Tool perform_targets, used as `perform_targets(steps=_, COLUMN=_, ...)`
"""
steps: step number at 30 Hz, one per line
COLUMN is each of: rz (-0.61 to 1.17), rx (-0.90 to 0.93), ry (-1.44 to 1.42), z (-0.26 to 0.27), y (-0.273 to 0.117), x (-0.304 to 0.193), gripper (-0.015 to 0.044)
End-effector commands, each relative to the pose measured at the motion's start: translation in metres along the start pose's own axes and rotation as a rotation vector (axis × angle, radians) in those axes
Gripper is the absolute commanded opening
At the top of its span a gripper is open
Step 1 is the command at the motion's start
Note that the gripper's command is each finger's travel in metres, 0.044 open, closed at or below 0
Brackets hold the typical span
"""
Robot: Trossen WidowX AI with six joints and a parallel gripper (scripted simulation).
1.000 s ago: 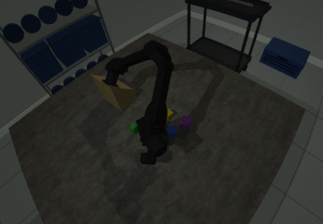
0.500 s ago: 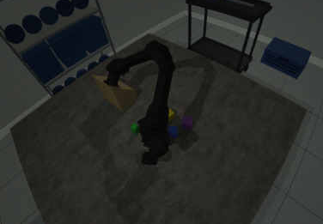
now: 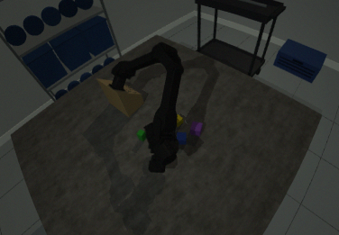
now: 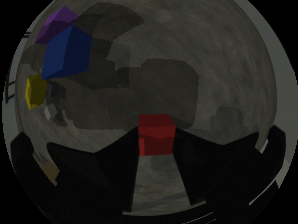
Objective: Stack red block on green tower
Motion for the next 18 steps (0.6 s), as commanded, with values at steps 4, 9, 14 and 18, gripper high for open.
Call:
perform_targets(steps=4, rz=-0.003, rx=-0.002, ry=-0.001, z=-0.001, y=-0.025, x=0.000, gripper=0.0000)
perform_targets(steps=9, rz=-0.003, rx=-0.003, ry=0.000, z=-0.001, y=-0.053, x=0.000, gripper=0.0000)
perform_targets(steps=14, rz=-0.003, rx=-0.004, ry=0.000, z=-0.002, y=-0.082, x=0.000, gripper=0.0000)
perform_targets(steps=18, rz=-0.002, rx=-0.005, ry=0.000, z=-0.002, y=-0.104, x=0.000, gripper=0.0000)
Point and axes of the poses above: the point midway between the two fingers, 35 mm back from their tips, its own y axis out along the fingers, its own z axis across the jaws, x = y × z, the point moved 4 cm from there along -y, back along the fingers, and after that the axes turned 1 degree about y, right-handed, at the moved point
